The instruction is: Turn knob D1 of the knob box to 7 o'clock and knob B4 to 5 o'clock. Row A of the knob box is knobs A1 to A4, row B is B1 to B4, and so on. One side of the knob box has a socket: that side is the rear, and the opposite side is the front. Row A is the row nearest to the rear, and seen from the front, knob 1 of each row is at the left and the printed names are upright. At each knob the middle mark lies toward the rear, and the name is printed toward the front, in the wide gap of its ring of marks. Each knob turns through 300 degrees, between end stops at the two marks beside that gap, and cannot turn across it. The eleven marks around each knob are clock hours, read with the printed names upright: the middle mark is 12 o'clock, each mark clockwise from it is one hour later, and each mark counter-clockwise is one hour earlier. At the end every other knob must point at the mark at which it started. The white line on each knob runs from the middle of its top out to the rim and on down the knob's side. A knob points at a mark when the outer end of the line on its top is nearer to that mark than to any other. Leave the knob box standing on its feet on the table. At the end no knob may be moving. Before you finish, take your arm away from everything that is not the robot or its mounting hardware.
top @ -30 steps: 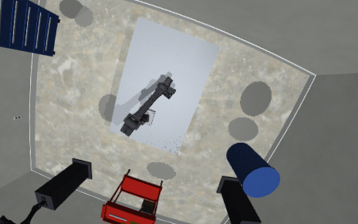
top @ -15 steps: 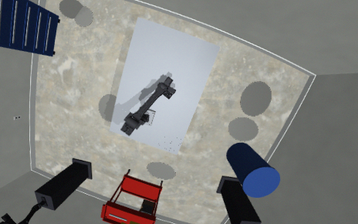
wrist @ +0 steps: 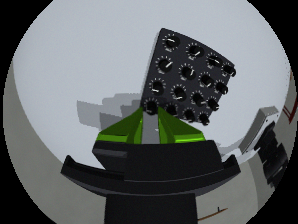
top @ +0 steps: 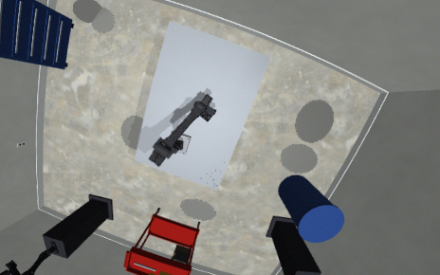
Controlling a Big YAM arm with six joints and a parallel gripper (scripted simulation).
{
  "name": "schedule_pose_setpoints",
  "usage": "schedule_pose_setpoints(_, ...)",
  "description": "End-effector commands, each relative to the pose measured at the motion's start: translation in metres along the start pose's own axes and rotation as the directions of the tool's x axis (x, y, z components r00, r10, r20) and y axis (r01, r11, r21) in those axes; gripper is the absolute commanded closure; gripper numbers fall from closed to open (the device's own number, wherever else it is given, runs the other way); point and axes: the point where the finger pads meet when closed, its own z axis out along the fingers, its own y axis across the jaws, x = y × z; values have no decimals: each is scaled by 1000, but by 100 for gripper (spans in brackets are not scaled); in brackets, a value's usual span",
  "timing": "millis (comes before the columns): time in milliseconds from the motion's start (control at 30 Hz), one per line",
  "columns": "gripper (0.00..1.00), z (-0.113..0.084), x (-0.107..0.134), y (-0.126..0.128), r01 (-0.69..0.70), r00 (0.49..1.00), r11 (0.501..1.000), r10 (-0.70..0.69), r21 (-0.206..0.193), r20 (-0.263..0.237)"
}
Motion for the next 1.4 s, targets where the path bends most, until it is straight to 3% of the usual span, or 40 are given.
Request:
schedule_pose_setpoints(0,80,-5,-7,9,-13,1000,1000,13,-21,10)
schedule_pose_setpoints(967,80,-5,-7,9,-13,1000,1000,13,-21,10)
schedule_pose_setpoints(1000,91,-5,-7,9,-13,1000,1000,13,-21,10)
schedule_pose_setpoints(1367,91,-6,-7,9,-12,1000,1000,13,-22,9)
